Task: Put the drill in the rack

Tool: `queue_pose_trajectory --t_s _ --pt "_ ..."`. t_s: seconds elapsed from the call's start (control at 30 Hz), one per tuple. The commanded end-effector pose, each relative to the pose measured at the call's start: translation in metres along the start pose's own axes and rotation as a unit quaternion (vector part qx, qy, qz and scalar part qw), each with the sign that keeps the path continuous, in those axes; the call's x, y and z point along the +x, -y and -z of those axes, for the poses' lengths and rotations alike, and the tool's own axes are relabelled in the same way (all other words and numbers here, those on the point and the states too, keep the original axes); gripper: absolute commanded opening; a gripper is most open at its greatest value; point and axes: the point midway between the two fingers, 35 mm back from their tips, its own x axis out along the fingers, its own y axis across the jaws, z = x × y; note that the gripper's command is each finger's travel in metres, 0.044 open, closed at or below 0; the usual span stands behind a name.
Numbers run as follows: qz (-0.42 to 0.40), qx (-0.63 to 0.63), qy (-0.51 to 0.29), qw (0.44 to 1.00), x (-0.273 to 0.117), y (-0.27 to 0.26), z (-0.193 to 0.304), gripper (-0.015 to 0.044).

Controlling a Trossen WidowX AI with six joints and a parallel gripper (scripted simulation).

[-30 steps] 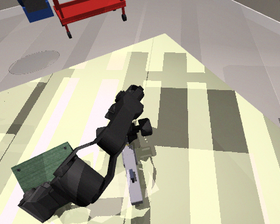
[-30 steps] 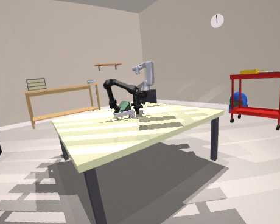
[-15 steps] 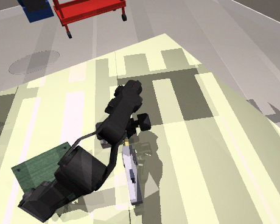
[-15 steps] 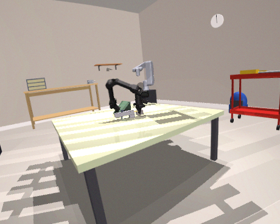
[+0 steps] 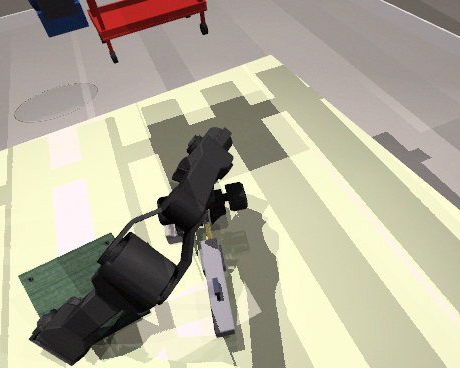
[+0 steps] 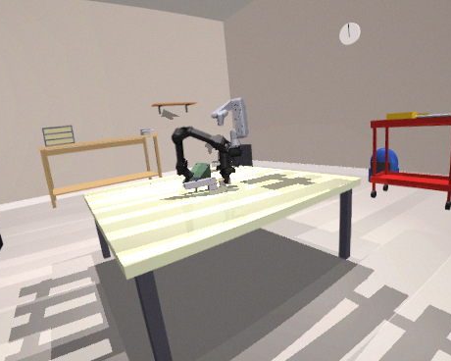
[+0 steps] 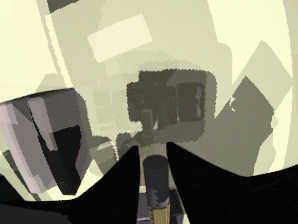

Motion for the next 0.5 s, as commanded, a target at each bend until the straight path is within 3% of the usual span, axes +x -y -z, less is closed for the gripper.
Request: queue_pose_trajectory --t_s 0.0,0.3,0.47 --pt "0.0 -0.001 -0.001 1.0 0.0006 -0.0005 0.0006 0.021" --pt "0.0 0.001 0.0 1.0 0.0018 -0.0001 0.0043 0.044" --pt "0.0 0.001 0.0 1.0 0.0022 0.0005 0.0063 0.044"
